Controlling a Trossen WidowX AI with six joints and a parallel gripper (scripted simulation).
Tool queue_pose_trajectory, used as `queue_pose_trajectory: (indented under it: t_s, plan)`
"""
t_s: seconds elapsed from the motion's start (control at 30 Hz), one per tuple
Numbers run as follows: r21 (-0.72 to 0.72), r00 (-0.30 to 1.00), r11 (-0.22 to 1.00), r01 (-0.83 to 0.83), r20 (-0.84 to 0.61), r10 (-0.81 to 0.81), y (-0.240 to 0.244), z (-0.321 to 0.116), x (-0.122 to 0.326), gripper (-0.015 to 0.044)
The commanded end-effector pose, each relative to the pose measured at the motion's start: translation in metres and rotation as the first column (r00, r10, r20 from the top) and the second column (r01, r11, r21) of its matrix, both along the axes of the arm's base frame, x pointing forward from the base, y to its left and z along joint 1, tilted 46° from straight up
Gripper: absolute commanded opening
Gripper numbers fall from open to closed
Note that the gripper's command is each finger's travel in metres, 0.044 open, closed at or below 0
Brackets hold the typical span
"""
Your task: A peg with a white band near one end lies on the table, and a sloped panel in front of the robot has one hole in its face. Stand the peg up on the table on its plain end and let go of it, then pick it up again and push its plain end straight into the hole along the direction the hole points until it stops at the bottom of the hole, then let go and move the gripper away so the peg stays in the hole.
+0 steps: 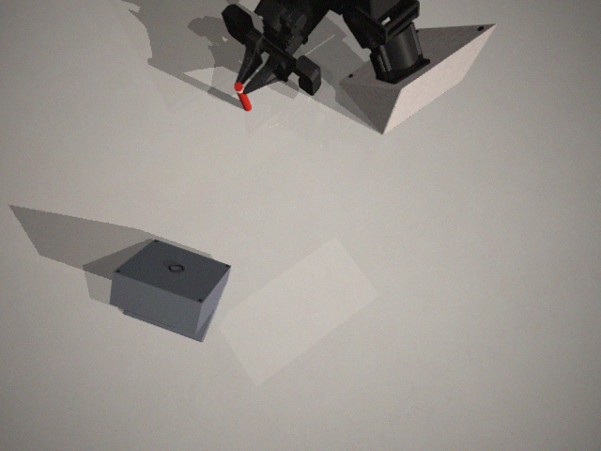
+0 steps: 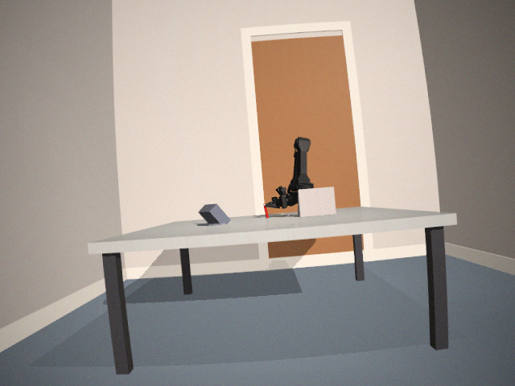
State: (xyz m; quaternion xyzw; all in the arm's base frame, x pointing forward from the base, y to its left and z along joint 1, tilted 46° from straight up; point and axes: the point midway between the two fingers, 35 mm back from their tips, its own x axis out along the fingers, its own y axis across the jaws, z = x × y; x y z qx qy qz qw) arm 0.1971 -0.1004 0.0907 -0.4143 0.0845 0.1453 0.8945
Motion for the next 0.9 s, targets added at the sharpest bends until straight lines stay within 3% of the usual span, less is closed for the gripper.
queue_pose_trajectory:
  t_s: [0.0,0.87]
  plan:
    - [0.000,1.000,1.000,0.001,-0.001,-0.001,-0.0022,-0.0012,-0.0010,0.0049]
    - [-0.008,0.999,0.999,-0.039,0.026,0.040,-0.0034,-0.0027,-0.0040,0.0049]
